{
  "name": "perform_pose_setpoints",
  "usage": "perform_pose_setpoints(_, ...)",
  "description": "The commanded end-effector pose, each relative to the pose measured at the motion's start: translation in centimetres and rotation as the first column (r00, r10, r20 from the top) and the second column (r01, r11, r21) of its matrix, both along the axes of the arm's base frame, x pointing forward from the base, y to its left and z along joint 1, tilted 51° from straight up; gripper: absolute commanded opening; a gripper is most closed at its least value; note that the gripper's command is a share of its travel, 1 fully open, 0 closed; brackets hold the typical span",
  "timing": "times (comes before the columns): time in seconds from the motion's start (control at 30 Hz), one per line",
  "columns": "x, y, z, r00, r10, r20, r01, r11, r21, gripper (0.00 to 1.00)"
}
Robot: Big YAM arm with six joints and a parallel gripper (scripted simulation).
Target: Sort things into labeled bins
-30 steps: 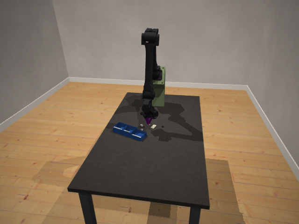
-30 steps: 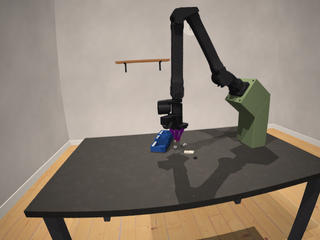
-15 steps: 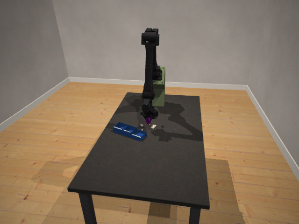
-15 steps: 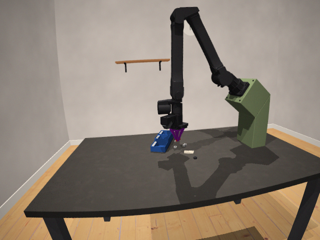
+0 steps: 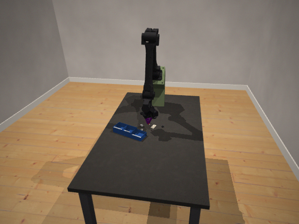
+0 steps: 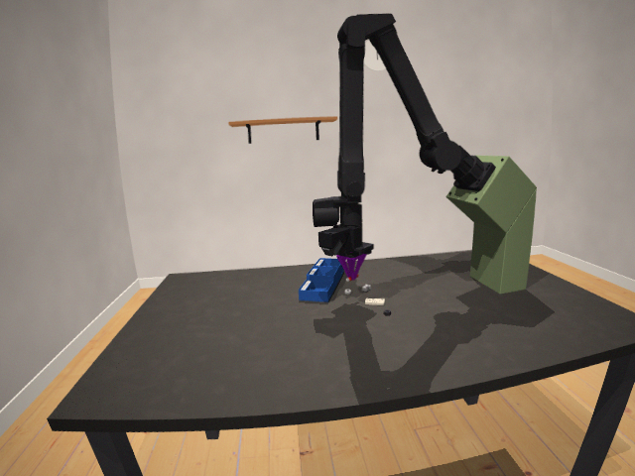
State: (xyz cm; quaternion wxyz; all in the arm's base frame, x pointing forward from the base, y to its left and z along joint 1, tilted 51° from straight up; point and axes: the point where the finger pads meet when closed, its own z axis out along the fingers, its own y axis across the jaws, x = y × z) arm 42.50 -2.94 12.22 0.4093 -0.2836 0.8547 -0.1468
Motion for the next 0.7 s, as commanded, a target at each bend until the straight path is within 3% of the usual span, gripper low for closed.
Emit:
perform_pose_setpoints(0.0,0.1,0.0,0.4,1.000,0.002,0.011,-0.002,1.000,-0.001,0.04)
perform_pose_setpoints(0.27,-0.1,0.0,-0.4,1.000,0.004,-0.003,-0.004,1.000,-0.002,0.04)
perform_pose_setpoints(0.3,0.1,0.0,0.4,1.000,0.002,0.011,-0.002,1.000,-0.001,0.04)
perform_pose_setpoints(0.57,0.1,0.0,0.3,1.000,0.002,0.011,-0.002,1.000,-0.001,0.04)
perform_pose_setpoints(0.67,-0.8,-0.1,0.7,1.000,0.003,0.008,-0.003,1.000,-0.004,0.04)
